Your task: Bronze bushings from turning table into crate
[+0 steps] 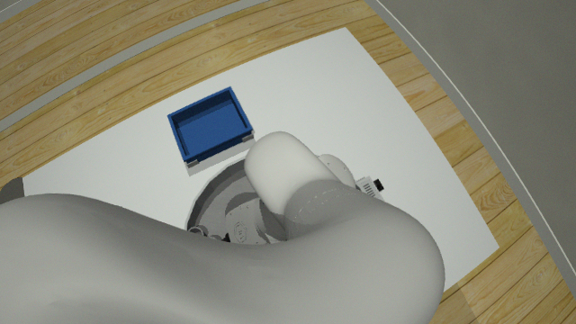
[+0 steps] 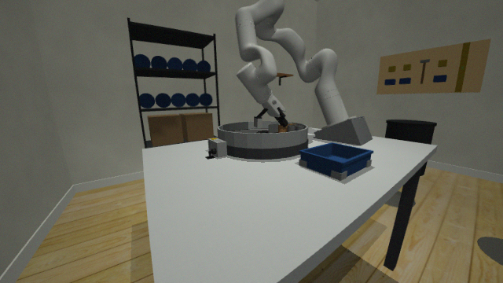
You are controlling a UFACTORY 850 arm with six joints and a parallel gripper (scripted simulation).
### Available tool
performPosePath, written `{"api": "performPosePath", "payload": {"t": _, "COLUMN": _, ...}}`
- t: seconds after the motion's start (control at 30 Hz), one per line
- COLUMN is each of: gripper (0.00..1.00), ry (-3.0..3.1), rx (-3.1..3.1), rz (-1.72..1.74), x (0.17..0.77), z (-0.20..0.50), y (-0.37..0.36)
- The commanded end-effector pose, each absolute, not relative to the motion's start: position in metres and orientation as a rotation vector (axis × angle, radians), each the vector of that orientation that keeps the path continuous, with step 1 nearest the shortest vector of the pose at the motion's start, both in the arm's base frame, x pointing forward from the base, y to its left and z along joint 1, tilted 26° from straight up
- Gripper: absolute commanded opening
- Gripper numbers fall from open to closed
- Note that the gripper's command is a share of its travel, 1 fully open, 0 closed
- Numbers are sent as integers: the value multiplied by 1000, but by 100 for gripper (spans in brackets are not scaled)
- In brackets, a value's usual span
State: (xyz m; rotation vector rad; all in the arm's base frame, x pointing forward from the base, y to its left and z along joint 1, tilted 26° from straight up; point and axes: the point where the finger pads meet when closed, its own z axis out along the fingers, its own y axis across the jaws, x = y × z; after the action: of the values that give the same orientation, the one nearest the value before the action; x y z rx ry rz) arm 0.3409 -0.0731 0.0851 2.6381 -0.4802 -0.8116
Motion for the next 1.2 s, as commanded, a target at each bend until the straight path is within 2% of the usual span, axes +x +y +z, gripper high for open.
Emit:
{"api": "performPosePath", "payload": {"t": 0.0, "gripper": 0, "ry": -479, "rx": 2638, "rz": -811, "x": 341, "z": 86, "y": -73}}
{"api": "performPosePath", "payload": {"t": 0.57, "gripper": 0, "ry": -479, "rx": 2637, "rz": -811, "x": 341, "z": 94, "y": -69}}
{"api": "performPosePath", "payload": {"t": 1.17, "gripper": 0, "ry": -479, "rx": 2637, "rz": -811, "x": 338, "z": 150, "y": -42}}
